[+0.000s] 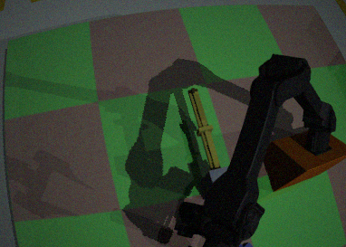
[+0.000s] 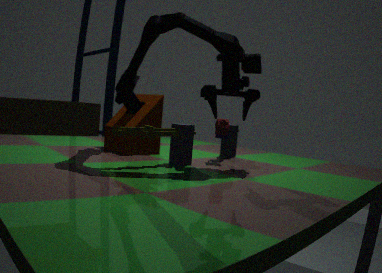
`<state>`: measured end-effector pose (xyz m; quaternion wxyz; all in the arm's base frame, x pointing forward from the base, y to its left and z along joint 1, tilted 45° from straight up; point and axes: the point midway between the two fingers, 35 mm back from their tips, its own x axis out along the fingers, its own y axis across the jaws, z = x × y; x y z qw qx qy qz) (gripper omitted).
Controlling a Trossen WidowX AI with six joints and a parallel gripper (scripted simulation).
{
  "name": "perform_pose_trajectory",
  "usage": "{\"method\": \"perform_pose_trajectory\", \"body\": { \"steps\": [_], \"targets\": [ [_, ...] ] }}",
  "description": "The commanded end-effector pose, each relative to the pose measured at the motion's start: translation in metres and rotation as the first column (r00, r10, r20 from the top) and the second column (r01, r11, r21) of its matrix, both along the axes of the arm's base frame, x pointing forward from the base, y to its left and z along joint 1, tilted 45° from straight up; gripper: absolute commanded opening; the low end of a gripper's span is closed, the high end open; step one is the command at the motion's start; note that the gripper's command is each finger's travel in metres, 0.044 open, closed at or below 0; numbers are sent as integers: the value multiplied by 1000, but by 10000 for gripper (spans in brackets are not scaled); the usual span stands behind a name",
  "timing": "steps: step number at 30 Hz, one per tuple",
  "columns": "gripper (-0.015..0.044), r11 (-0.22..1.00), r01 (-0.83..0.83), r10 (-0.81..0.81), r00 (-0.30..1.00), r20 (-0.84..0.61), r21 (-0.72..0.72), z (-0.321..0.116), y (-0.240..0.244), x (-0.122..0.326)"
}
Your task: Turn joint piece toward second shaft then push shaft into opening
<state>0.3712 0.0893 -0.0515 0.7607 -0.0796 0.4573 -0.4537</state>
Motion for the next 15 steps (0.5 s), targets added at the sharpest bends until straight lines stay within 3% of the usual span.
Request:
{"method": "perform_pose_trajectory", "body": {
  "steps": [1,8,15],
  "targets": [
    [440,1000,0,0,1000,-6,-11,-16,-18,-2],
    [440,1000,0,0,1000,-6,-11,-23,-21,-6],
    [440,1000,-1,1,1000,-8,-6,-44,1,-44]
  ]
}}
